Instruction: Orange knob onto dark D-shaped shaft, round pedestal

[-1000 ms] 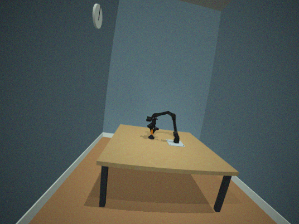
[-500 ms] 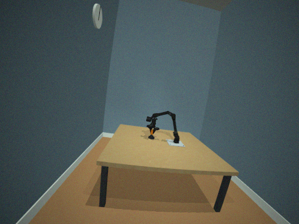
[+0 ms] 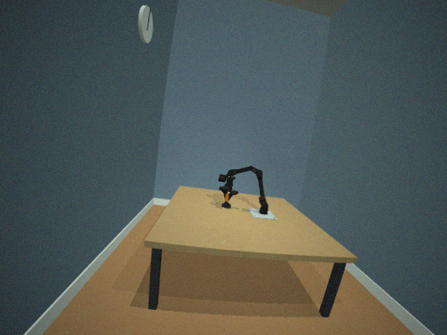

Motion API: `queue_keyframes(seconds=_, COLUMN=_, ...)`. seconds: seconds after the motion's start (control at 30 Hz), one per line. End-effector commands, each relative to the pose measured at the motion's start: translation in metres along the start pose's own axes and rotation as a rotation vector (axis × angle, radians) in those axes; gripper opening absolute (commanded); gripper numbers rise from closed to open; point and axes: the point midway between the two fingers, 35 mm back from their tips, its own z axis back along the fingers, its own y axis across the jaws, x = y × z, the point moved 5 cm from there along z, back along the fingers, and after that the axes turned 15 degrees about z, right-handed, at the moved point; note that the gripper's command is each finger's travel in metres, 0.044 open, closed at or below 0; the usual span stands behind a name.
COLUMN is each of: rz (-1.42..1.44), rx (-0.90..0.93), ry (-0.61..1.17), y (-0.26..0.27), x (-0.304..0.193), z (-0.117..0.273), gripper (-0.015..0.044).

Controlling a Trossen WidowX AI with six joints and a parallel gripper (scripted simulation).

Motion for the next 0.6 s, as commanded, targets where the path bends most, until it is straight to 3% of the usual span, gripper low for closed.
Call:
queue_keyframes(seconds=0.0, rz=0.006, rx=0.0, ry=0.003, y=0.0012, x=-0.0007, z=-0.0008, gripper=0.0)
queue_keyframes(seconds=0.33, rz=0.015, rx=0.0, ry=0.003, y=0.0023, x=-0.001, z=0.0033, gripper=0.0)
queue_keyframes(seconds=0.57, rz=0.216, rx=0.0, ry=0.003, y=0.001, x=-0.0006, z=0.0037, gripper=0.0)
